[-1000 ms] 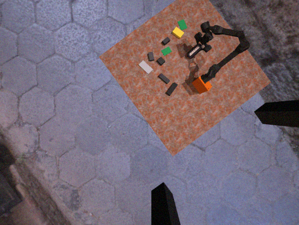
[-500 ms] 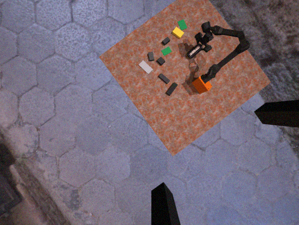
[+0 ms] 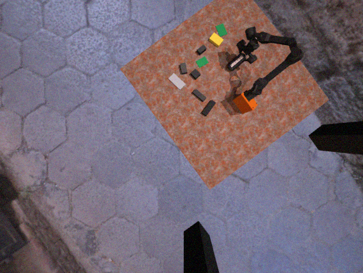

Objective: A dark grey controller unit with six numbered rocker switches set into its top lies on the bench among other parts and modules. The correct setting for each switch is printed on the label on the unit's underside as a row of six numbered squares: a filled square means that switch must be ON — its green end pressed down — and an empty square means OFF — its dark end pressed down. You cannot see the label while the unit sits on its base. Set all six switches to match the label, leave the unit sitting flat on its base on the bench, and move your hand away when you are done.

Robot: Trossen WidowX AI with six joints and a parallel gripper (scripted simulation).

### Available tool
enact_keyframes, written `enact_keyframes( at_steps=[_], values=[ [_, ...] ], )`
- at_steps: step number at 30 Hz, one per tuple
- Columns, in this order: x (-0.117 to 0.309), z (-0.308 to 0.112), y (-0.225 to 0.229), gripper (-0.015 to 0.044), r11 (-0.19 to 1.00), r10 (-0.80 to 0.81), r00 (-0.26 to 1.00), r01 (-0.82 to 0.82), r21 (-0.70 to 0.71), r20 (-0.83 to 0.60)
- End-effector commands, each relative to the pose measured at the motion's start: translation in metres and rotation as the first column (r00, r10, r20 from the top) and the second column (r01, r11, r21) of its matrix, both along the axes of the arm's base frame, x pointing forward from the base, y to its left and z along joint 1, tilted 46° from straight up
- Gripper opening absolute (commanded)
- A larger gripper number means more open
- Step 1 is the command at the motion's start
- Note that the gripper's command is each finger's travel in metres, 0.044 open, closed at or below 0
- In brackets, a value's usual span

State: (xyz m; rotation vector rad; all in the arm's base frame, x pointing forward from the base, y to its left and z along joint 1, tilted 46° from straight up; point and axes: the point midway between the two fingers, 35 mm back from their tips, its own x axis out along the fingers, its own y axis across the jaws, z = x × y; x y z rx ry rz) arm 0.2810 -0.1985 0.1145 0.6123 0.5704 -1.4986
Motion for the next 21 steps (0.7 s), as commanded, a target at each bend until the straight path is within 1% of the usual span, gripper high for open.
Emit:
enact_keyframes(
  at_steps=[1,21],
  values=[
    [0.001,-0.004,-0.001,0.0337,1.0,0.012,1.0,-0.012,0.014,-0.007],
    [0.0,-0.009,-0.016,0.0337,1.0,0.012,1.0,-0.012,0.013,-0.007]
  ],
)
